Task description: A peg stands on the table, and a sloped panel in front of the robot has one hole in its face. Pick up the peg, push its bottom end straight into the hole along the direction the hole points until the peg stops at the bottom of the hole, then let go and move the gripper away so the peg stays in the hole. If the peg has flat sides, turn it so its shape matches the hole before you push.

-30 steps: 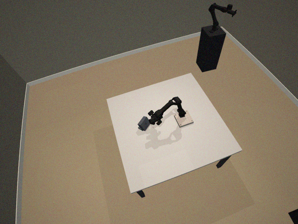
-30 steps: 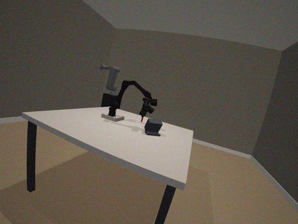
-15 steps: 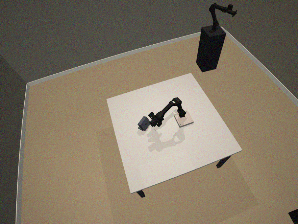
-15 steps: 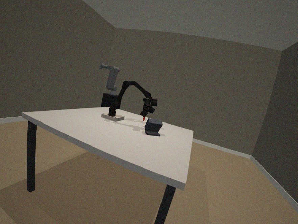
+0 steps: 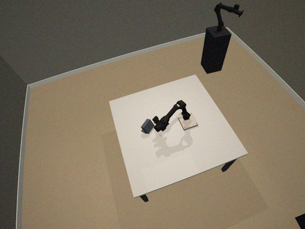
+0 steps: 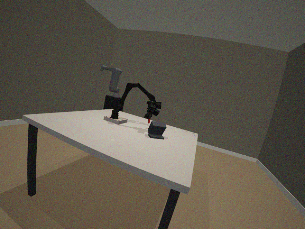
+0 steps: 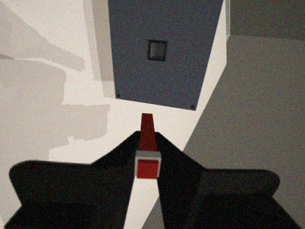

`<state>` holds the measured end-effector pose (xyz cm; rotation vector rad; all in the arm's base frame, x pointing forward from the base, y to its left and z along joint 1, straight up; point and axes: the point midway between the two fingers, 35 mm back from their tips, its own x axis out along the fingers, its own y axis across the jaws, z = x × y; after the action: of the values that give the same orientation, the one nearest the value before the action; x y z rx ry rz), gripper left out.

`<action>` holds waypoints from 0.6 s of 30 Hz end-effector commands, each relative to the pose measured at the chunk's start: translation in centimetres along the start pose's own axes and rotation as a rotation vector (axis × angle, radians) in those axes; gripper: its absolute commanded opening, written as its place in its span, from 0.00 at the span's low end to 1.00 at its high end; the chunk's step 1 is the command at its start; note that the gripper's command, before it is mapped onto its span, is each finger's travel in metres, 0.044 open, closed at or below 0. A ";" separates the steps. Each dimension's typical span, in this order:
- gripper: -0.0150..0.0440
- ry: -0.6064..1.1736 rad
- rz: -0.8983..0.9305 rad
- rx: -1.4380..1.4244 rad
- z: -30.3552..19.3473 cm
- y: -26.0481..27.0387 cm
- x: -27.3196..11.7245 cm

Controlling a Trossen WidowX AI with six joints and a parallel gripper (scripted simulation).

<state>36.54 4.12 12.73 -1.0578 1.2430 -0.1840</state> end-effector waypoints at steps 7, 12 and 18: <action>0.25 -0.030 -0.050 -0.003 1.0 0.6 -1.0; 0.25 -0.046 -0.074 -0.006 1.4 0.9 -1.6; 0.25 -0.065 -0.102 -0.009 1.9 1.3 -2.3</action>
<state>36.75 6.84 13.18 -1.1212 1.1507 -0.2127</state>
